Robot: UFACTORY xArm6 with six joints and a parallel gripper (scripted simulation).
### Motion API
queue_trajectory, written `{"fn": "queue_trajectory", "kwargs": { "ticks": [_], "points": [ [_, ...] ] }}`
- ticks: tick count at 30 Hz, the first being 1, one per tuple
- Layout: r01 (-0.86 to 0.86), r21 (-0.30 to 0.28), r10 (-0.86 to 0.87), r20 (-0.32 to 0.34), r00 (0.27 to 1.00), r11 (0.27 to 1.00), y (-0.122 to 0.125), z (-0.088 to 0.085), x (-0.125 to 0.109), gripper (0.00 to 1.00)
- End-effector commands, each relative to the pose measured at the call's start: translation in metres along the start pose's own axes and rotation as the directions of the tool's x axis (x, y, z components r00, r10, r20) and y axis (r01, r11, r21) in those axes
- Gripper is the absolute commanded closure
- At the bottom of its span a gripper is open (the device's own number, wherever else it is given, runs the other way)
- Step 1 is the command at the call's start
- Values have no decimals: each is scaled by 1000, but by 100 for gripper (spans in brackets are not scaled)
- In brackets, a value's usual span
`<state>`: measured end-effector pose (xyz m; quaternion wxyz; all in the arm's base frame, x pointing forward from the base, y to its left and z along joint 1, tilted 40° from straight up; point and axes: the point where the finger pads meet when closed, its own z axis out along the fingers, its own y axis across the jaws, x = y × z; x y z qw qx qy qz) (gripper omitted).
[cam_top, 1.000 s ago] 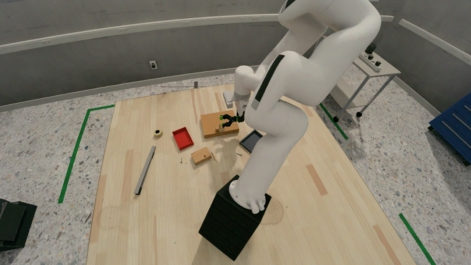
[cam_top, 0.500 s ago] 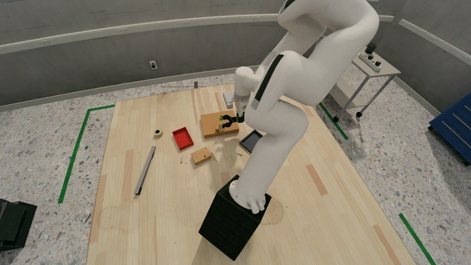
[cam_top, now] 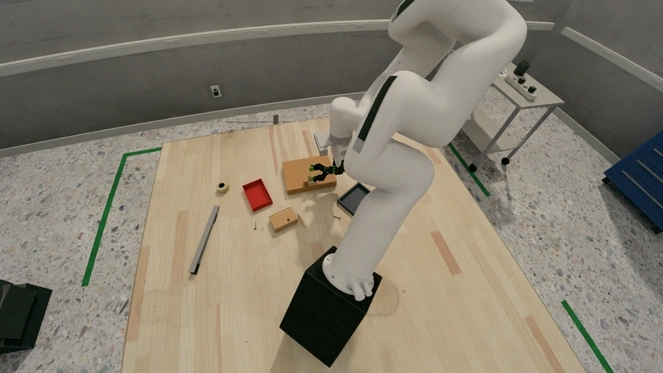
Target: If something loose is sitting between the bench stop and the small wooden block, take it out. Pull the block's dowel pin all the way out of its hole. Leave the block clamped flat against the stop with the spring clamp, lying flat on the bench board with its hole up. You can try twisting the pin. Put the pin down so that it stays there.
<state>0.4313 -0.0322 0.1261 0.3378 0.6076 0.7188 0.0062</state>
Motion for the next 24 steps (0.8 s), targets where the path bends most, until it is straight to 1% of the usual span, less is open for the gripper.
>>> {"fn": "queue_trajectory", "kwargs": {
  "ticks": [1, 24],
  "points": [
    [-1, -3, 1, 0, 1000, 1000, 1, 4, 0, 73],
    [0, -3, 0, 0, 1000, 1000, 1, 29, 0, 73]
  ]
}}
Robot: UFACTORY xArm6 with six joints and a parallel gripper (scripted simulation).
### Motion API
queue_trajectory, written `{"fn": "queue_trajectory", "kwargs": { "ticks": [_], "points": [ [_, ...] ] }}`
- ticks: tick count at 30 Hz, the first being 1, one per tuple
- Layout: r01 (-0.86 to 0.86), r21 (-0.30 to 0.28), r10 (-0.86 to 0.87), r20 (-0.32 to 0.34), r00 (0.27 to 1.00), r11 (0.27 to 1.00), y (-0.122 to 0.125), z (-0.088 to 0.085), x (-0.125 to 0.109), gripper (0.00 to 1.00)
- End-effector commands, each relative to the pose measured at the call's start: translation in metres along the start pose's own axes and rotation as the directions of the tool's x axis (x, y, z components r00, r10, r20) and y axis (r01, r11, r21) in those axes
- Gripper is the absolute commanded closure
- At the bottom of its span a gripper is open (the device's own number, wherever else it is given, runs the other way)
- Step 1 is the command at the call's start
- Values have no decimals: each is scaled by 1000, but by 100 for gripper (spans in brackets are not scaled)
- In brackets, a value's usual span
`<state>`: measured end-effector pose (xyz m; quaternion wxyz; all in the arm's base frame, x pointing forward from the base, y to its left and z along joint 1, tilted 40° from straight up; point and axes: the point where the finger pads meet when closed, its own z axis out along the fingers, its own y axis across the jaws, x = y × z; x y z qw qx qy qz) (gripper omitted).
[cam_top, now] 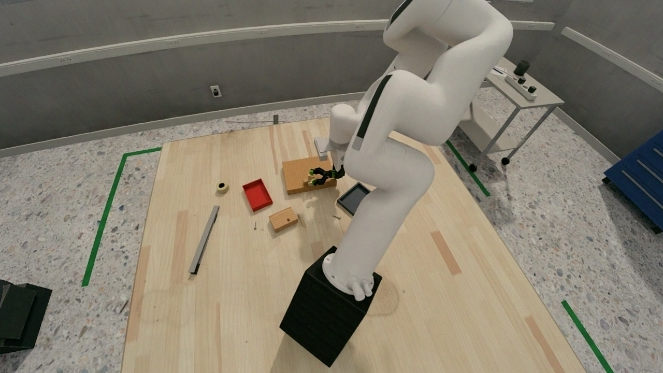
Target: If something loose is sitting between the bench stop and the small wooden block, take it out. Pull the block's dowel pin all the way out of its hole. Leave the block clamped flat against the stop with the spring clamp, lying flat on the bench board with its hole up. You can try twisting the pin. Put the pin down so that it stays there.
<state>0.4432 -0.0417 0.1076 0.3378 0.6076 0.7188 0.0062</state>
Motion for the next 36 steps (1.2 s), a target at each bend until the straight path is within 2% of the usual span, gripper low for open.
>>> {"fn": "queue_trajectory", "kwargs": {
  "ticks": [1, 19, 36],
  "points": [
    [0, -3, 0, 0, 1000, 1000, 1, 6, 0, 73],
    [0, -3, 0, 0, 1000, 1000, 1, 18, 0, 73],
    [0, -3, 0, 0, 1000, 1000, 1, 21, 0, 73]
  ]
}}
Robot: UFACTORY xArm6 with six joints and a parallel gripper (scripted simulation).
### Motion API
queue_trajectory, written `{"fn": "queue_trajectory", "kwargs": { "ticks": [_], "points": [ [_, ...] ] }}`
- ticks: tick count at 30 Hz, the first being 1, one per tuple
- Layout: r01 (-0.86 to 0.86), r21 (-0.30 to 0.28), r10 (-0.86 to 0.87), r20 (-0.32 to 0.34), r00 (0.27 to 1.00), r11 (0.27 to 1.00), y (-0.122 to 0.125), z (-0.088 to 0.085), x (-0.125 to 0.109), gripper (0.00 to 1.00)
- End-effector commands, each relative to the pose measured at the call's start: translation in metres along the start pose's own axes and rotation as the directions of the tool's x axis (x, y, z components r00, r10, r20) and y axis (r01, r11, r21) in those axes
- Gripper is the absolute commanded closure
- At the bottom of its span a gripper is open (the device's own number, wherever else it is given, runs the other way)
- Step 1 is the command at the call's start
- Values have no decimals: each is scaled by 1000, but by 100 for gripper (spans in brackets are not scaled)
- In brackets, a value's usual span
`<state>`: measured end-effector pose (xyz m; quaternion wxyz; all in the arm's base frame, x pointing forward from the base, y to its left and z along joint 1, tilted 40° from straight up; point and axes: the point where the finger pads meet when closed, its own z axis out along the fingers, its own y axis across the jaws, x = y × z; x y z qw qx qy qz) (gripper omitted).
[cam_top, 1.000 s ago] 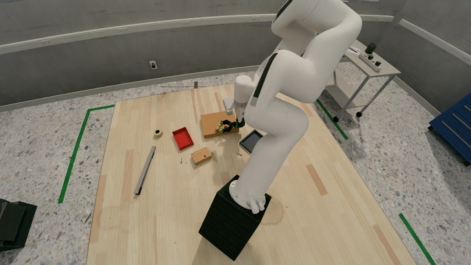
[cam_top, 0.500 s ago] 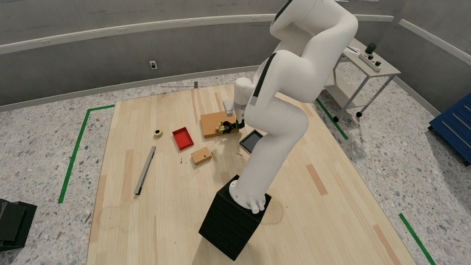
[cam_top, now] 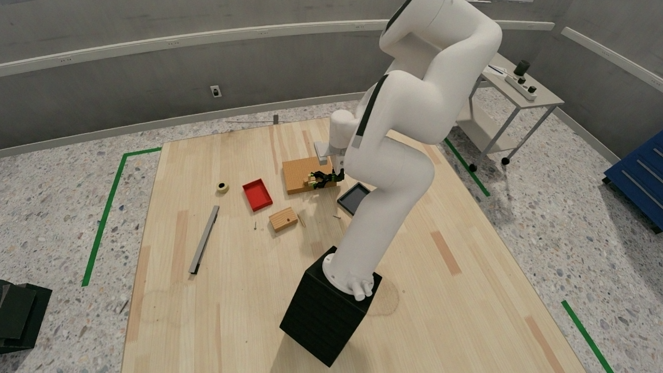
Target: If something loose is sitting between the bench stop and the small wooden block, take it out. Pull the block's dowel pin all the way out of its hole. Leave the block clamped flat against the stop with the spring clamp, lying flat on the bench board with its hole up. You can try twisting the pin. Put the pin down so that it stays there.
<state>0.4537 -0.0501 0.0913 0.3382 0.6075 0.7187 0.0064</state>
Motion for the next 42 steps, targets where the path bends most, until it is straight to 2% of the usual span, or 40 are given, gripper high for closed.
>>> {"fn": "queue_trajectory", "kwargs": {
  "ticks": [1, 12, 42],
  "points": [
    [0, -2, 0, 0, 1000, 1000, 1, 0, 0, 73],
    [0, -2, 0, 0, 1000, 1000, 1, 0, 0, 73],
    [0, -2, 0, 0, 1000, 1000, 1, 0, 0, 66]
  ]
}}
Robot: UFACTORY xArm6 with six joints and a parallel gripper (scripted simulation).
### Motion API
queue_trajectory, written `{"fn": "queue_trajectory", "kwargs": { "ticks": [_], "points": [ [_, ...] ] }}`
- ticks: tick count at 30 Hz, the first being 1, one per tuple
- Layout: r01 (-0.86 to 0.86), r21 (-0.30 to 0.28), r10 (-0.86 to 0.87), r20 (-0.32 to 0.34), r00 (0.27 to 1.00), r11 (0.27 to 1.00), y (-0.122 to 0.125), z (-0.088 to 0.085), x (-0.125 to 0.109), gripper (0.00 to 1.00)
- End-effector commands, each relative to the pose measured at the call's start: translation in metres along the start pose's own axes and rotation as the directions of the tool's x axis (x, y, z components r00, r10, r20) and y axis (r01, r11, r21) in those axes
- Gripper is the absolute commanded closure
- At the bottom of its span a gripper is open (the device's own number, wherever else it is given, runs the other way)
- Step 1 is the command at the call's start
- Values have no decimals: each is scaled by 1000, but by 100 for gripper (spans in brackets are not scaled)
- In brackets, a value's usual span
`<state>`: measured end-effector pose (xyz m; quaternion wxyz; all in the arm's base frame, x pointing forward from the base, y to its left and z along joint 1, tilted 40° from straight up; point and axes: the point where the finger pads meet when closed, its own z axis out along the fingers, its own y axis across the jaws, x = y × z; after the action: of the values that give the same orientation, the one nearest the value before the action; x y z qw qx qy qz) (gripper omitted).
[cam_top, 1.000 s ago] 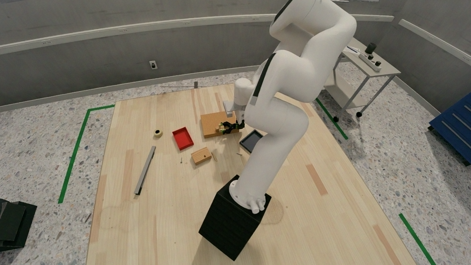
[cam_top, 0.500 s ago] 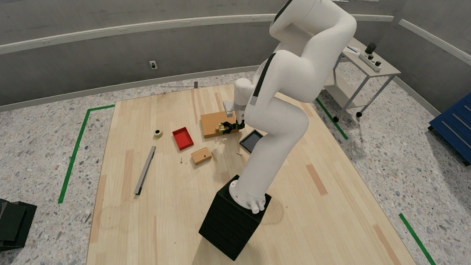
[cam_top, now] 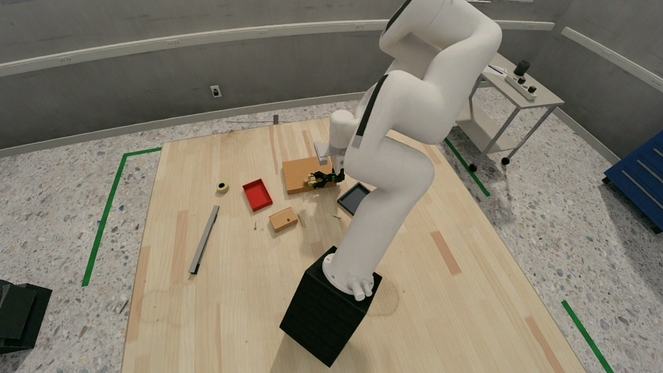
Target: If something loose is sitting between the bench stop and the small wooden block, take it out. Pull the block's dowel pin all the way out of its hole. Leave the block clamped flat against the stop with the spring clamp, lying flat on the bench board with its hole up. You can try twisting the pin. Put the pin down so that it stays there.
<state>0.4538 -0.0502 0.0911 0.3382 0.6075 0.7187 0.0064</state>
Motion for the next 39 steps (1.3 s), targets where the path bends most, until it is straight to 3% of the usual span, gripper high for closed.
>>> {"fn": "queue_trajectory", "kwargs": {
  "ticks": [1, 39],
  "points": [
    [0, -2, 0, 0, 1000, 1000, 1, -1, 0, 65],
    [0, -2, 0, 0, 1000, 1000, 1, -1, 0, 55]
  ]
}}
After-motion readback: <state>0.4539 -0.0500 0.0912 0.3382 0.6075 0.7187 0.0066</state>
